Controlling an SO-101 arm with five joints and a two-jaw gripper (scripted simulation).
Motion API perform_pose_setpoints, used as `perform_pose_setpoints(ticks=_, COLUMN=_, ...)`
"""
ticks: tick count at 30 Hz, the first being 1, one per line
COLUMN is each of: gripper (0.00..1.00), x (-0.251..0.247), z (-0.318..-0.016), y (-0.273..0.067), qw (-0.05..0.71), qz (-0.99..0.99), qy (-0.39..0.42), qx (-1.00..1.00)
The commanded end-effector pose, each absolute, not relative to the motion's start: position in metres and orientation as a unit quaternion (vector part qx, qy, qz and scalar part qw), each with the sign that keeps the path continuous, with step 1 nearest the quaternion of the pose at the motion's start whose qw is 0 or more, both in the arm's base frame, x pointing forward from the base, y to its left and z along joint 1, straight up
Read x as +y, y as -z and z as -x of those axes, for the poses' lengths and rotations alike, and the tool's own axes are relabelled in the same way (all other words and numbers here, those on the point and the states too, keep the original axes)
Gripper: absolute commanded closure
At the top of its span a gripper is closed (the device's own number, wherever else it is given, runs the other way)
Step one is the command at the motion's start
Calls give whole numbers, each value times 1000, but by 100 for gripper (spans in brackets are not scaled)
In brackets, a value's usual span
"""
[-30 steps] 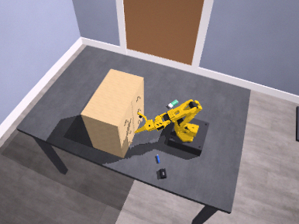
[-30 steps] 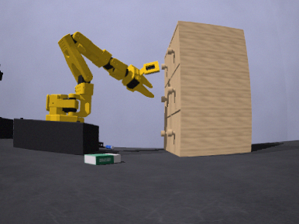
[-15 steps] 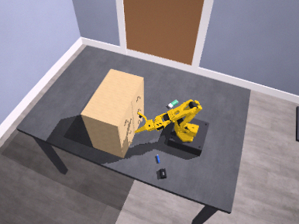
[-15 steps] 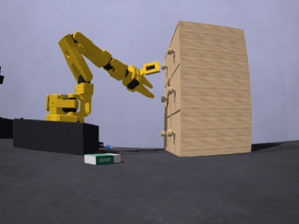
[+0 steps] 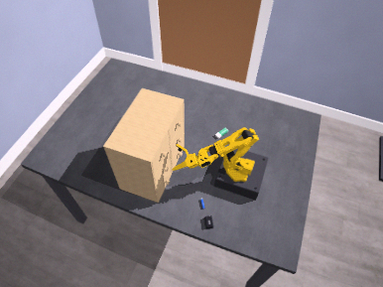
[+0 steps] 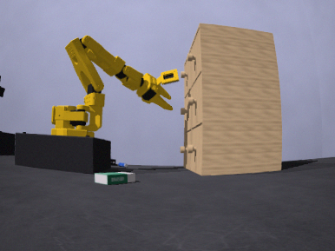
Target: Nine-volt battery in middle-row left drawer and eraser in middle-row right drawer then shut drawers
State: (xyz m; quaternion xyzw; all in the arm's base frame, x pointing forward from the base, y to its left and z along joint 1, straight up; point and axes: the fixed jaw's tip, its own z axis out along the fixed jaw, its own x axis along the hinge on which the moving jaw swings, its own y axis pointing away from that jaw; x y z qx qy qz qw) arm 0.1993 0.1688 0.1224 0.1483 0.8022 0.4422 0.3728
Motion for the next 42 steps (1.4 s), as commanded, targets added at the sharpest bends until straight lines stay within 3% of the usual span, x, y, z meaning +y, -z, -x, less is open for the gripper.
perform_pose_setpoints(ticks=1, gripper=79, x=166, z=-199, y=-116, qw=368, qz=-156, qy=-436, qx=806)
perform_pose_setpoints(ticks=42, gripper=79, x=168, z=-214, y=-111, qw=374, qz=-167, qy=-431, qx=804)
